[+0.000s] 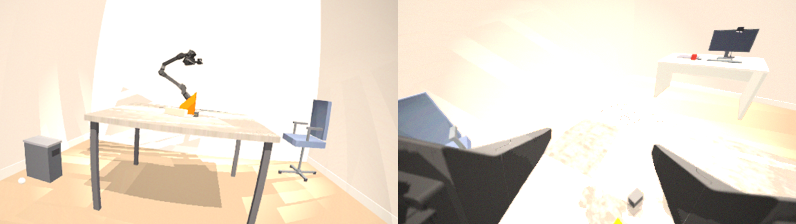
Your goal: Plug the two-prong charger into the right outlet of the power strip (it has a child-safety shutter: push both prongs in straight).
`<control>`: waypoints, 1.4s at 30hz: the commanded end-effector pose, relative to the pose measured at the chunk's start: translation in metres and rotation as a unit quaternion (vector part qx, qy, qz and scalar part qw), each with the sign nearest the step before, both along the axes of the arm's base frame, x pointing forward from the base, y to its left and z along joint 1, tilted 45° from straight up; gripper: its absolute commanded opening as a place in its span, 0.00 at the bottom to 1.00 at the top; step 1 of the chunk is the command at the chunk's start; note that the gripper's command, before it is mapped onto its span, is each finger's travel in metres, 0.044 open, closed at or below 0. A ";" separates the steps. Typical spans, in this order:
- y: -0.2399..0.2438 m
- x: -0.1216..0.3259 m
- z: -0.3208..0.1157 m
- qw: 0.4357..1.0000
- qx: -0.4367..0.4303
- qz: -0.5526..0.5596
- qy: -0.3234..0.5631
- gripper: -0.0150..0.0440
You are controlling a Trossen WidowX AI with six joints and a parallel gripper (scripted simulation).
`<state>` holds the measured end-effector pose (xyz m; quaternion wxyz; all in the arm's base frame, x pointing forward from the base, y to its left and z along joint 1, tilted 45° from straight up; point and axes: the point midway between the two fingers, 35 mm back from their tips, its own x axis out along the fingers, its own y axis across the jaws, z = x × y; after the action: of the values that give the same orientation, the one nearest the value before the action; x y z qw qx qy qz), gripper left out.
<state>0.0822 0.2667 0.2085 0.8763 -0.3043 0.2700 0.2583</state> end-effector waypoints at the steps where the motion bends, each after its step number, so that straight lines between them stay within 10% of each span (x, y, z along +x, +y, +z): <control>1: 0.001 0.009 -0.008 1.000 -0.006 -0.023 0.007 1.00; 42: -0.037 0.132 -0.113 0.951 -0.139 -0.267 0.068 1.00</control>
<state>0.2088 0.2343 0.1030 0.8464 -0.3243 0.4224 0.0066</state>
